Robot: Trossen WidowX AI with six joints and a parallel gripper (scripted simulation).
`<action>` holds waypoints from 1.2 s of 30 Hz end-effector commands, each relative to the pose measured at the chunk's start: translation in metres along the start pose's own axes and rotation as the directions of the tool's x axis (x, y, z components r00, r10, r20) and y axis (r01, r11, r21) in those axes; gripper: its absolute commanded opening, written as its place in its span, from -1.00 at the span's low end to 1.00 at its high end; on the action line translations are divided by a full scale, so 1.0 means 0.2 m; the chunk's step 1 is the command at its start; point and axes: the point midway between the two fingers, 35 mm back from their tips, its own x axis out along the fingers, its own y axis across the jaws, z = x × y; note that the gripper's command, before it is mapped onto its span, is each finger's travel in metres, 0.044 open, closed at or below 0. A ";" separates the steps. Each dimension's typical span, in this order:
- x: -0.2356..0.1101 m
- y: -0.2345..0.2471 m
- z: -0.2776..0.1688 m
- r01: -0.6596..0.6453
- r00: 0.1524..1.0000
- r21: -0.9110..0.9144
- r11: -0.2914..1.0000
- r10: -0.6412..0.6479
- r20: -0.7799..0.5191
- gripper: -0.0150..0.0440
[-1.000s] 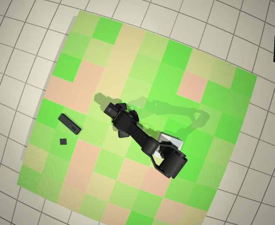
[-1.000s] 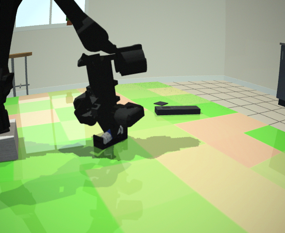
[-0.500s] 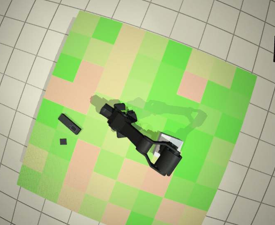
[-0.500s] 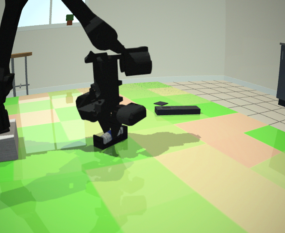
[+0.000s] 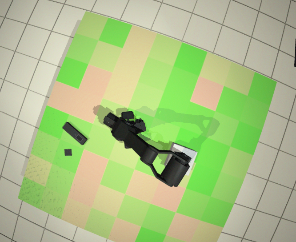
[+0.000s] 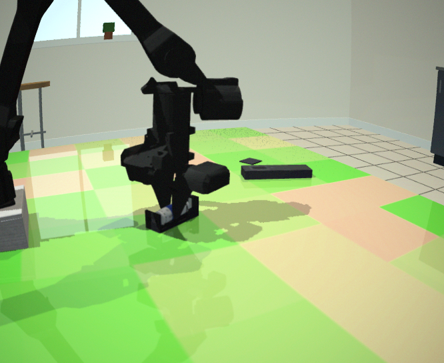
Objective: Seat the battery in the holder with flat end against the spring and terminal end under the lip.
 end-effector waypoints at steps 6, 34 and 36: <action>0.01 0.00 0.00 0.000 0.999 0.004 1.000 0.000 0.050 -0.23; 0.00 0.00 -0.07 0.003 0.999 0.004 1.000 -0.003 0.053 -0.23; 0.00 0.00 -0.07 0.003 0.999 0.004 1.000 -0.003 0.053 -0.23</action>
